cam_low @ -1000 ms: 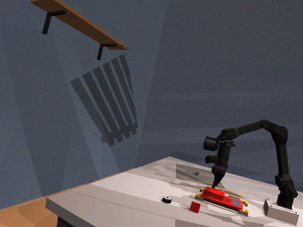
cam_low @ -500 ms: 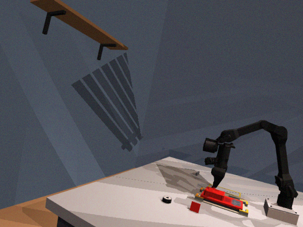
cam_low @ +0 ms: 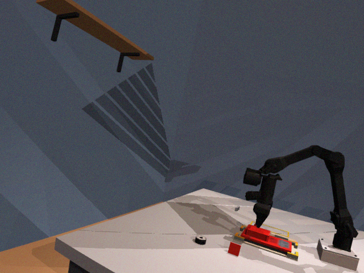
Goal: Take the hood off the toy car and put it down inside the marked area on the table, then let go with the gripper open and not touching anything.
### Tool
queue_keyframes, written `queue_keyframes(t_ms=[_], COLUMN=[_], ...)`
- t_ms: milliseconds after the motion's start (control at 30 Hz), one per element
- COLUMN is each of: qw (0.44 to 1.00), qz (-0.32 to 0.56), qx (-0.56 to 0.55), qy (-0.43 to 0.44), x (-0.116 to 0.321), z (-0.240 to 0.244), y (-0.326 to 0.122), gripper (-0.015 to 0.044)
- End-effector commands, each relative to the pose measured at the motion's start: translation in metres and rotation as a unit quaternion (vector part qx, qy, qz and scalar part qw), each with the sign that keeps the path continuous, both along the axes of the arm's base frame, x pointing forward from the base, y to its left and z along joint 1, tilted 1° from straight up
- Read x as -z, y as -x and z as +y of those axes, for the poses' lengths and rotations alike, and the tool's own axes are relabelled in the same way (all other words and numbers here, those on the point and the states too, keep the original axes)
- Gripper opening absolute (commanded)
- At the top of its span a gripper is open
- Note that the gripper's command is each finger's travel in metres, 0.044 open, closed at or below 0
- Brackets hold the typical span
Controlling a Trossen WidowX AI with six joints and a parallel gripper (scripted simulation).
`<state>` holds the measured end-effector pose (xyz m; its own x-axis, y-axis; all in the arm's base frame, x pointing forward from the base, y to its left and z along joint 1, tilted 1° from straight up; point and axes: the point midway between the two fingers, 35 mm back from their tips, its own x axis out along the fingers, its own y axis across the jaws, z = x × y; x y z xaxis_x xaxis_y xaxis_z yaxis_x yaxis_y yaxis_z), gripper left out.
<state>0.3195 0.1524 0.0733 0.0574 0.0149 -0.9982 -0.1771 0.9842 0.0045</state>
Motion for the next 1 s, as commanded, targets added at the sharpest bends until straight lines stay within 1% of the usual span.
queue_keyframes(t_ms=[0, 967], qw=[1.000, 1.000], qz=[0.003, 0.003], qx=[0.003, 0.003], qy=[-0.002, -0.002], x=[0.003, 0.019], z=[0.001, 0.002], y=[0.001, 0.000], gripper=[0.0440, 0.0440])
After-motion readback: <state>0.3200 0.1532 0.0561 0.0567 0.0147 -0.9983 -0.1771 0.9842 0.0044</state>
